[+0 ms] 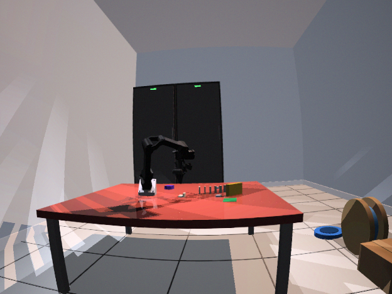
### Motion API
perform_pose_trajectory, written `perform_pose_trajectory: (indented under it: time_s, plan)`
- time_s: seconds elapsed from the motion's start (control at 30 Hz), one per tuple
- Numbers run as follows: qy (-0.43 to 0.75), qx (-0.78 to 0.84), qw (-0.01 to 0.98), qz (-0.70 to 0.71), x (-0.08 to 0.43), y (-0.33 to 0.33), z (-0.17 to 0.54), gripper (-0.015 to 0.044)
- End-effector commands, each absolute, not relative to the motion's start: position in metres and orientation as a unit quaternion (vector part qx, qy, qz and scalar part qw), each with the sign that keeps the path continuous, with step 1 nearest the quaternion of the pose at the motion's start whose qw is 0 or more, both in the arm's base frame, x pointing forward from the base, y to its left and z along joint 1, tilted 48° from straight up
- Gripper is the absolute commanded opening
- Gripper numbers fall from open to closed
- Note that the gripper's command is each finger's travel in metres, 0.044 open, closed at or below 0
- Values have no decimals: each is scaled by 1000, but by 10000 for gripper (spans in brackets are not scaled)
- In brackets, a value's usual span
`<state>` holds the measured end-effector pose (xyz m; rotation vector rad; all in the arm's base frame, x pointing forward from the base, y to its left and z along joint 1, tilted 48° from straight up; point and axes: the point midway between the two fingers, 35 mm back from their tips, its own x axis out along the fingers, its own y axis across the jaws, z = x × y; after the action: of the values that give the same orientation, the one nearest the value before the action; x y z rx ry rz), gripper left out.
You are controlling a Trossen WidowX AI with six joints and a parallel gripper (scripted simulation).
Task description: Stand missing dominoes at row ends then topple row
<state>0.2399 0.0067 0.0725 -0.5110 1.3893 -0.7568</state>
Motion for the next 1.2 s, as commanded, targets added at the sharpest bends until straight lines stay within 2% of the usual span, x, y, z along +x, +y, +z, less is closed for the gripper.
perform_pose_trajectory:
  time_s: [0.0, 0.43, 0.67, 1.17]
  plan:
    - [618, -225, 673, -337, 239, 7, 72, 0]
    - [618, -225, 673, -337, 240, 5, 70, 0]
    - [617, -226, 673, -339, 244, -53, 19, 0]
    - [617, -226, 673, -338, 242, -64, 30, 0]
